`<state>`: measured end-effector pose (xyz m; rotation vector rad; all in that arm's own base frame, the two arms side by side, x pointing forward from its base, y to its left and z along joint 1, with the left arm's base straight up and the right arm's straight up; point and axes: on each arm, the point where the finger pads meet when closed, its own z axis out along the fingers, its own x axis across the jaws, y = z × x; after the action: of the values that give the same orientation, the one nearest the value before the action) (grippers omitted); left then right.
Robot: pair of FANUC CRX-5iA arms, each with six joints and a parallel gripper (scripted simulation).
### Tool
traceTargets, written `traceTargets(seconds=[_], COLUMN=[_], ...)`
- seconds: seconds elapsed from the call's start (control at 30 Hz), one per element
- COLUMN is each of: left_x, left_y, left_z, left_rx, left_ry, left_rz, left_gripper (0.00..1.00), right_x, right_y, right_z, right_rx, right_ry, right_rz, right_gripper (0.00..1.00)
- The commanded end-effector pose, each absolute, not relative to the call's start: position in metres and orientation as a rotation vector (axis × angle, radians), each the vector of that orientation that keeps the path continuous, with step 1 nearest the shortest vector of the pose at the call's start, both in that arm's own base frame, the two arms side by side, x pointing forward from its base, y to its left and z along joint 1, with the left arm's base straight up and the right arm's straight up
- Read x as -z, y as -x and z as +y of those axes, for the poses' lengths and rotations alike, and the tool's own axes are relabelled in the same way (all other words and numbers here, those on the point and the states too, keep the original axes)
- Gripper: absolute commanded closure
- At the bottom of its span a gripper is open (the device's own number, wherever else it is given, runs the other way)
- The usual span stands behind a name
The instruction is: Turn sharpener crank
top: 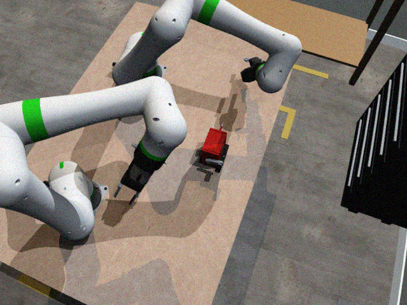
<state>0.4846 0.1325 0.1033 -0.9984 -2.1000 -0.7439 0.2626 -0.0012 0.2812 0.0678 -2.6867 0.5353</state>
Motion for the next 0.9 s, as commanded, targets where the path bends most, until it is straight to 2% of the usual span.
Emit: traceTargets(seconds=[0.0,0.87], left_x=[-0.104,-0.109], left_y=[-0.484,-0.472], left_z=[0.134,0.160], left_rx=[0.740,0.656], left_ry=[0.996,0.960], left_rz=[-2.104,-2.141], left_gripper=[0.00,0.00], right_x=[-0.282,-0.282], right_y=[-0.263,-0.263], right_z=[-0.001,-0.001], right_rx=[-0.535,-0.535], right_ry=[-0.067,-0.067], right_rz=[-2.688,-2.688], right_gripper=[0.00,0.00])
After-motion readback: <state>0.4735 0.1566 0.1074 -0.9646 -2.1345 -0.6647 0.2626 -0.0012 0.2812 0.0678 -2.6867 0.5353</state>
